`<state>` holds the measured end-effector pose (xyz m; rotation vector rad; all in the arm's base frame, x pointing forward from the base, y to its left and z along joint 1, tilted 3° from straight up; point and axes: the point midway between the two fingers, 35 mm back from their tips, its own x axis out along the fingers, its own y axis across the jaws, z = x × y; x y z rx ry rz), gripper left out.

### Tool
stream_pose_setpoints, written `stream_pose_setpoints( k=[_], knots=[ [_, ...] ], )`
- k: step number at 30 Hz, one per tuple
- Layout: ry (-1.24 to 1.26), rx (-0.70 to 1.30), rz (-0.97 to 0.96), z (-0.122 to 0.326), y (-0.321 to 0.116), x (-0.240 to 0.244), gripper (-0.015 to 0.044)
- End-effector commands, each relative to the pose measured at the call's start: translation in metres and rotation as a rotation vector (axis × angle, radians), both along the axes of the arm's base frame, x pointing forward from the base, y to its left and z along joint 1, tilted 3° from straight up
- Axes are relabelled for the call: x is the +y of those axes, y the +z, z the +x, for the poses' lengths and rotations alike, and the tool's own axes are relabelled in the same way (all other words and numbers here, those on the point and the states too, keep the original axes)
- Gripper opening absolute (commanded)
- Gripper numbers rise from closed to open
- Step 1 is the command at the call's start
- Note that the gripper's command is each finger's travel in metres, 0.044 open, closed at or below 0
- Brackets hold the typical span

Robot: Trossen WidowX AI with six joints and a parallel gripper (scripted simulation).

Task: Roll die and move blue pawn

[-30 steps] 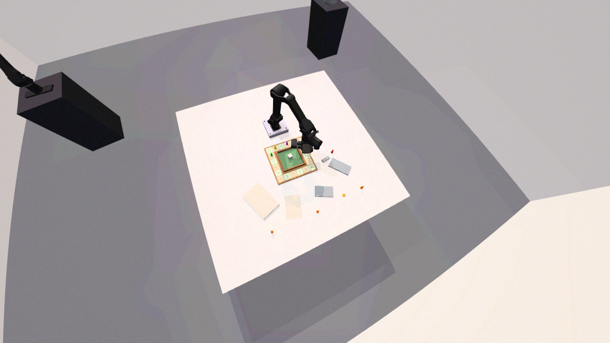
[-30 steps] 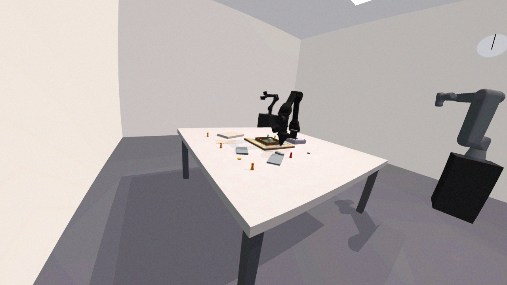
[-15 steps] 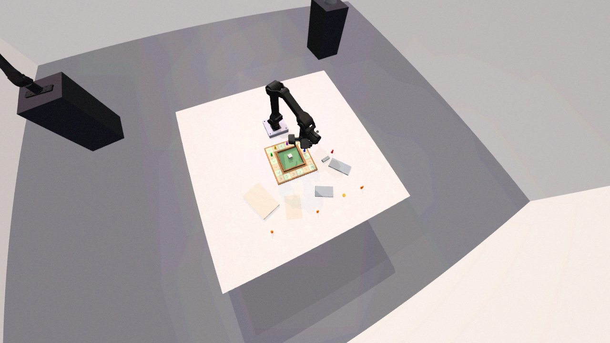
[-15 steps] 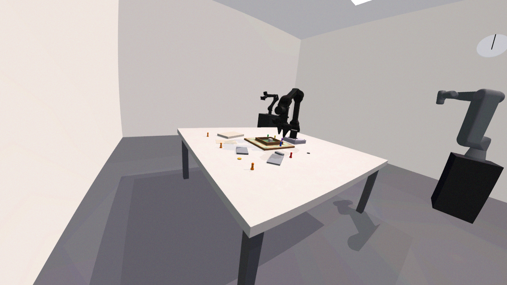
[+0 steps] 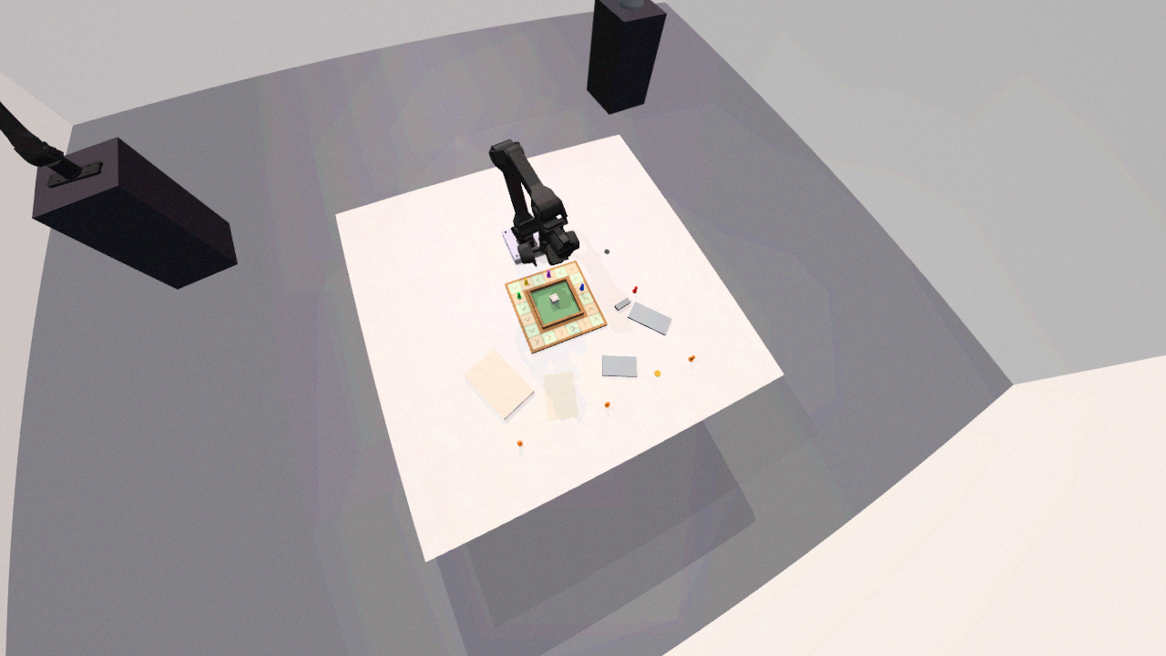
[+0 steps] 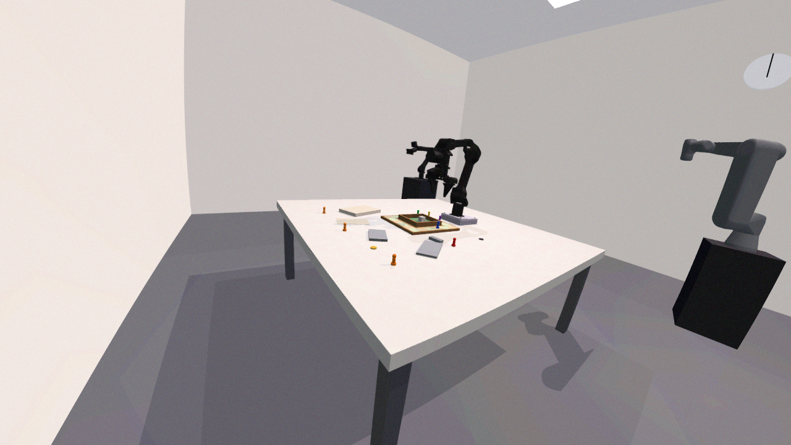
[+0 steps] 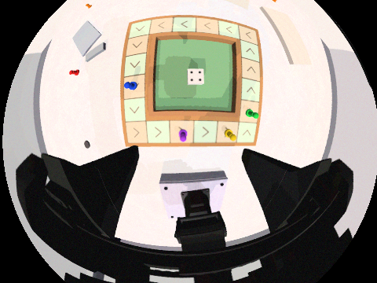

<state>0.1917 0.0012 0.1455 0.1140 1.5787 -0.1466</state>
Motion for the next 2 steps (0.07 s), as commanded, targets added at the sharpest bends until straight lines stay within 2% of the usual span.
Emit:
stream_pose_setpoints(
  k=[1, 2],
  knots=[
    [-0.004, 0.004, 0.004, 0.0009, -0.0004, 0.0012, 0.0440],
    [-0.004, 0.004, 0.004, 0.0009, -0.0004, 0.0012, 0.0440]
  ],
)
